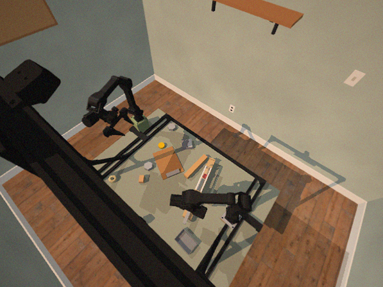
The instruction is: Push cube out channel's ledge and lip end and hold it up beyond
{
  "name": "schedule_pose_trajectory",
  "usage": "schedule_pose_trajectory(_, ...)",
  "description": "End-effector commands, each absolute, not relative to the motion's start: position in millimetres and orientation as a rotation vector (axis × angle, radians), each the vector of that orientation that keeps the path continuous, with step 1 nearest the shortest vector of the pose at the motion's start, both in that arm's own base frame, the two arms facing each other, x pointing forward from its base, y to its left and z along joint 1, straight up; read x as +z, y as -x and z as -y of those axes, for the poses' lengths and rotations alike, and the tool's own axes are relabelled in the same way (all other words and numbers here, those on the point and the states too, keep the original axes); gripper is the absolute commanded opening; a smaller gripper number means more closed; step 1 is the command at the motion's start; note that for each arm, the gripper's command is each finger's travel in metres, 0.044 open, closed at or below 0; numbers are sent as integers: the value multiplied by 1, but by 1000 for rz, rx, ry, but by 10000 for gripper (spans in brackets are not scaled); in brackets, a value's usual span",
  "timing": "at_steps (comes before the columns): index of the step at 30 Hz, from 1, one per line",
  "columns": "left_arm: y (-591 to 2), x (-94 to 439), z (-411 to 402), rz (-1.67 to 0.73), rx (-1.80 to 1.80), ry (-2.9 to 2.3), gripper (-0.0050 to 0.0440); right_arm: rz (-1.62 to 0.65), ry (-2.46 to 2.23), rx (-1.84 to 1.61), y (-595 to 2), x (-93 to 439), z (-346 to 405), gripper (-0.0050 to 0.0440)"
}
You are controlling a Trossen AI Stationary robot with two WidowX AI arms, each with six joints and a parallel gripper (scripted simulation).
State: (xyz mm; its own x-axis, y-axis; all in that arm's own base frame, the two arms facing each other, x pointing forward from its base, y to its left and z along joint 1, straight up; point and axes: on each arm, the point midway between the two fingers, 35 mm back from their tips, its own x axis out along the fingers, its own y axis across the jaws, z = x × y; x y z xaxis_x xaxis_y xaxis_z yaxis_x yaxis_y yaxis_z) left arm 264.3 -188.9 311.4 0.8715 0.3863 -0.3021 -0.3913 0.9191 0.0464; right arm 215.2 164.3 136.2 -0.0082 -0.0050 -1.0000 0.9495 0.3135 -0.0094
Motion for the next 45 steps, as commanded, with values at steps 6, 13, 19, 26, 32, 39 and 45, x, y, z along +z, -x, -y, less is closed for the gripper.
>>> schedule_pose_trajectory(6, -264, 312, 189, -311, 408, 18, 400, -1343, -972, -973, -197, 134, -226, 200)
schedule_pose_trajectory(13, -264, 312, 189, -311, 408, 18, 400, -1343, -972, -972, -195, 133, -231, 200)
schedule_pose_trajectory(19, -264, 312, 189, -311, 408, 18, 400, -1343, -972, -972, -195, 119, -231, 200)
schedule_pose_trajectory(26, -264, 312, 189, -311, 408, 18, 400, -1343, -972, -972, -196, 113, -231, 200)
schedule_pose_trajectory(32, -264, 312, 189, -311, 408, 18, 400, -1343, -972, -972, -196, 107, -232, 200)
schedule_pose_trajectory(39, -264, 312, 189, -311, 408, 18, 400, -1343, -972, -972, -197, 95, -232, 200)
schedule_pose_trajectory(45, -264, 312, 189, -311, 408, 18, 400, -1343, -972, -972, -197, 86, -232, 200)
